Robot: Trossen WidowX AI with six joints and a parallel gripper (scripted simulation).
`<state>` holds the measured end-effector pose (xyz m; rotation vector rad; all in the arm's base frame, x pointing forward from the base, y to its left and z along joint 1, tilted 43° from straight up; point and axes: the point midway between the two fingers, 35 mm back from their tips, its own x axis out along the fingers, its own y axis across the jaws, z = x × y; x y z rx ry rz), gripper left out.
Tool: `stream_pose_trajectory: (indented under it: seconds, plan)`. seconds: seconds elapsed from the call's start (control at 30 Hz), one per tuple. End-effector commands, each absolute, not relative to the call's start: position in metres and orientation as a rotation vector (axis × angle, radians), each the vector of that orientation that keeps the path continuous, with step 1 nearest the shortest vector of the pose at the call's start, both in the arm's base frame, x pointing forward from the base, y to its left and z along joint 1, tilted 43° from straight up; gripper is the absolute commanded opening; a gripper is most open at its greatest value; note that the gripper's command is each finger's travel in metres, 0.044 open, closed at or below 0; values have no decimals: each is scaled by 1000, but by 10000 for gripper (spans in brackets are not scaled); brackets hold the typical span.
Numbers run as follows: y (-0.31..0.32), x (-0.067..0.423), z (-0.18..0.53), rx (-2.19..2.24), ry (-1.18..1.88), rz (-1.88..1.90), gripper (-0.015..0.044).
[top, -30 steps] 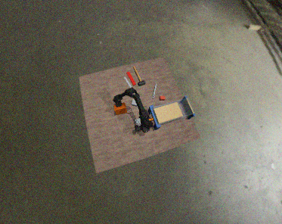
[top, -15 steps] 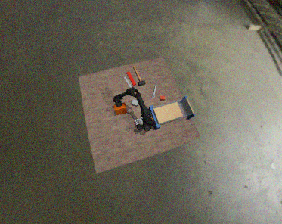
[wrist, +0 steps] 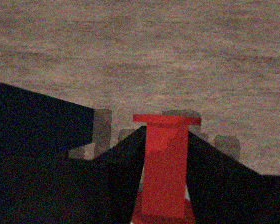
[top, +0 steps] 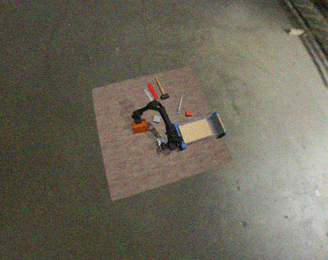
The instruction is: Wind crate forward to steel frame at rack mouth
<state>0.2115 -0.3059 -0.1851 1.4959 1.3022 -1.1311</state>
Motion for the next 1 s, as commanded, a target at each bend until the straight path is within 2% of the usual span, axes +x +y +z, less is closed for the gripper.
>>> stream_pose_trajectory:
  seconds: [0.0, 0.97]
  plan:
    - [-293, 232, -175, 1517, 1308, -1074, 0]
    - [-265, 259, -149, 1519, 1310, -1071, 0]
